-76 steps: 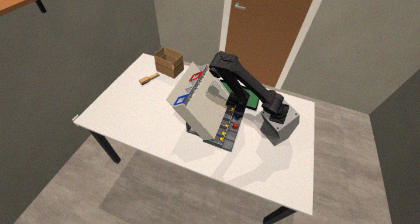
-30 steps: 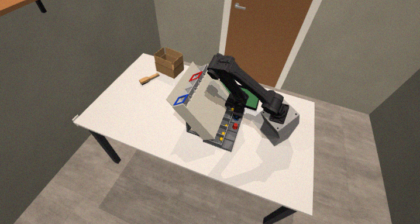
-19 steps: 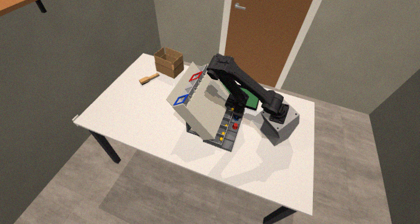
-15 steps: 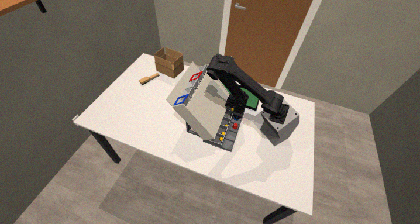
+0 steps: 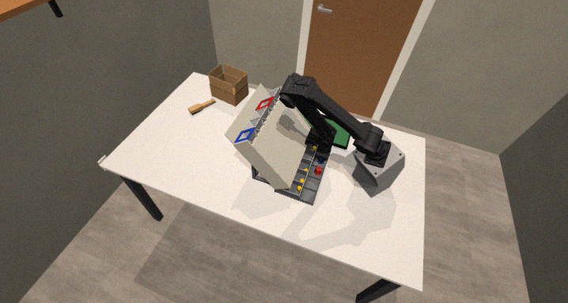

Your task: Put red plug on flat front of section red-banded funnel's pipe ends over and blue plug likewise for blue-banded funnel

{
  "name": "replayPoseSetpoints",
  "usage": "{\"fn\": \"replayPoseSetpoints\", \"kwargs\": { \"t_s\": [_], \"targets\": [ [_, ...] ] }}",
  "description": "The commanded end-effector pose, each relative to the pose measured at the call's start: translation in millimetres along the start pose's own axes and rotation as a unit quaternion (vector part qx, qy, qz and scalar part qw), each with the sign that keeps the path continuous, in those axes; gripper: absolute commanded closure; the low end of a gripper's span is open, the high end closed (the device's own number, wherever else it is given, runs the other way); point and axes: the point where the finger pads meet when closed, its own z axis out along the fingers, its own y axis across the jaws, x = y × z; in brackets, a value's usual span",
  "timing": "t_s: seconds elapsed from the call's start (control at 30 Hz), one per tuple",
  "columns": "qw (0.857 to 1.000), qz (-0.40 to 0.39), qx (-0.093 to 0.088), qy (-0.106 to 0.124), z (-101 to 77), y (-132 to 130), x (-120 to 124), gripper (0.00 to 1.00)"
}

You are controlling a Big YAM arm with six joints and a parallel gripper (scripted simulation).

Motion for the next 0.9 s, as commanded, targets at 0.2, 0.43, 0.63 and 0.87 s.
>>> {"fn": "replayPoseSetpoints", "kwargs": {
  "t_s": [0.2,0.43,0.63,0.87],
  "targets": [
    [1.0,-0.003,-0.007,0.02,2.8,9.3,24.3,1.0],
    [1.0,-0.001,-0.004,0.011,2.6,9.8,25.3,1.0],
    [1.0,0.0,-0.002,0.003,2.3,10.2,26.1,1.0],
    [1.0,-0.005,0.002,-0.017,-0.8,3.1,6.5,0.41]
  ]
}}
